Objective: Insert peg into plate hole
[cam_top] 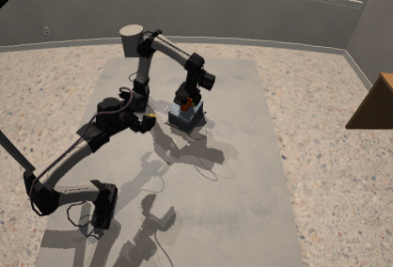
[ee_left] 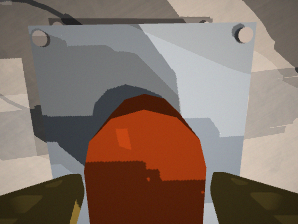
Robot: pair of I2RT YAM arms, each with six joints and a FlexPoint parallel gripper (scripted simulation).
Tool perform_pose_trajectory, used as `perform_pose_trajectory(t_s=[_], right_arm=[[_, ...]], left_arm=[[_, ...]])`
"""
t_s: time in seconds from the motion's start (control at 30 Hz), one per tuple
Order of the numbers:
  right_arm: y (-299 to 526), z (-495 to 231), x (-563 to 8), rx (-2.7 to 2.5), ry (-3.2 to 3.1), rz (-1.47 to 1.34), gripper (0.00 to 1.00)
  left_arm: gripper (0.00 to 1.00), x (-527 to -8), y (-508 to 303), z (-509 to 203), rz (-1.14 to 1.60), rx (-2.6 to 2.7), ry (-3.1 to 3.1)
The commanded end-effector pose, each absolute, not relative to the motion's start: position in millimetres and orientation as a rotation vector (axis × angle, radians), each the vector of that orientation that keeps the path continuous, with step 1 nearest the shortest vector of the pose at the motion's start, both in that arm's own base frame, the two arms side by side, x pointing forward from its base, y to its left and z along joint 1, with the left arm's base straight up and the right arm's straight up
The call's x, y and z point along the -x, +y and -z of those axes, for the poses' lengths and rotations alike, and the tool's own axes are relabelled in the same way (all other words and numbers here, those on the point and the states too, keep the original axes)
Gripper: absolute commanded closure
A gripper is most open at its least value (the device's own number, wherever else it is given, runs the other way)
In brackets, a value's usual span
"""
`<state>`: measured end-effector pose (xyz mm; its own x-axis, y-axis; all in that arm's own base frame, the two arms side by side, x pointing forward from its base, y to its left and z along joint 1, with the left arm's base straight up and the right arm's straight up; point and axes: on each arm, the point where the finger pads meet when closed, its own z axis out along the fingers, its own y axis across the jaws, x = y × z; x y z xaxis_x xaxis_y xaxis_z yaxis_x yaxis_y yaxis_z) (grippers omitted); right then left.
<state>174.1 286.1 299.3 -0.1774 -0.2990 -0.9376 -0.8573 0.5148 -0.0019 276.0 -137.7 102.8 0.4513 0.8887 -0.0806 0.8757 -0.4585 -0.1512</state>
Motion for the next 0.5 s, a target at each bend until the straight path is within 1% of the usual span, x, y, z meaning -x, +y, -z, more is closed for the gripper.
perform_pose_trajectory(t_s=[0.0,0.17,0.47], right_arm=[[283,-301,-172,0.966,1.729,-0.683,0.0],[283,-301,-172,0.966,1.729,-0.683,0.0],[283,-301,-172,0.966,1.729,-0.683,0.0]], left_arm=[[0.3,-285,-135,-118,-0.206,2.612,-1.587],[0.3,-288,-136,-142,-0.206,2.626,-1.595],[0.3,-282,-142,-151,-0.19,2.663,-1.613]])
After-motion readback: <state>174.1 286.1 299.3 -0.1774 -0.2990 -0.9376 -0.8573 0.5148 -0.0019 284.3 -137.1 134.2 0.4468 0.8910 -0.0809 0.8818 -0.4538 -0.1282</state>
